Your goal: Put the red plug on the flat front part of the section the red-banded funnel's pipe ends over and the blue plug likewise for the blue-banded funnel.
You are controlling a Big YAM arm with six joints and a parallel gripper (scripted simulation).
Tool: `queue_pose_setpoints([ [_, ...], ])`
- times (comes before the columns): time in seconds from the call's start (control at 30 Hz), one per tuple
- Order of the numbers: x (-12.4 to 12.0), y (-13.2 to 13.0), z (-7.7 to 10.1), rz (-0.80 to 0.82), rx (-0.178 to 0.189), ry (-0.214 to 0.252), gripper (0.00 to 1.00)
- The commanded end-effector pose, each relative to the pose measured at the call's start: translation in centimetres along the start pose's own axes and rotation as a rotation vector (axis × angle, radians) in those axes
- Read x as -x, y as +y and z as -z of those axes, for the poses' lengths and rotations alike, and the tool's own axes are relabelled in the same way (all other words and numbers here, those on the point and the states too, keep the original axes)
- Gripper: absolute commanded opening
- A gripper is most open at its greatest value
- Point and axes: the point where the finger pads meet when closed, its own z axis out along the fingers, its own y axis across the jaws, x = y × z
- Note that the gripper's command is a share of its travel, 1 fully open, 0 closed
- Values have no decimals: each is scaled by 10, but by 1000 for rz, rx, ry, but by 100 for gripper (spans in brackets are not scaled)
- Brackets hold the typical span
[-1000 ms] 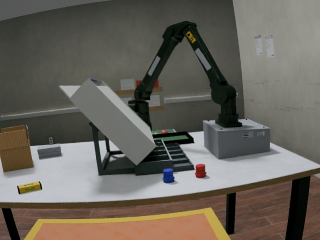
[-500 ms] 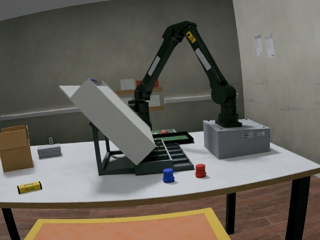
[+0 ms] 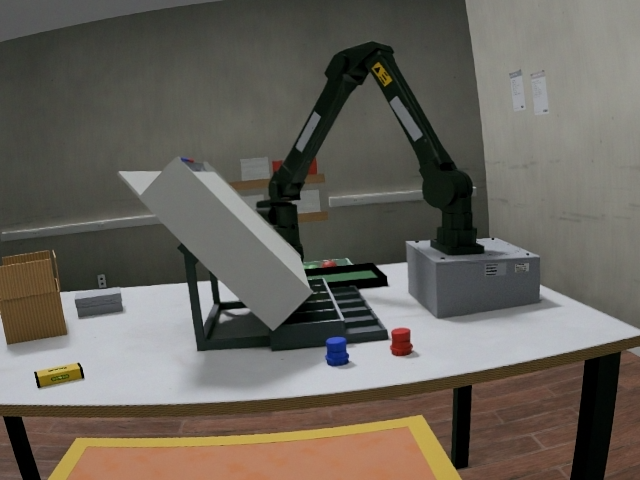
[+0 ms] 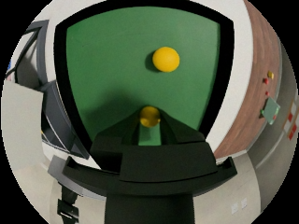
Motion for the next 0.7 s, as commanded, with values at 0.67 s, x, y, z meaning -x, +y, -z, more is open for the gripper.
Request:
queue_pose_setpoints([
  [0.67,4,-2,145,-29,-3,-1,0],
])
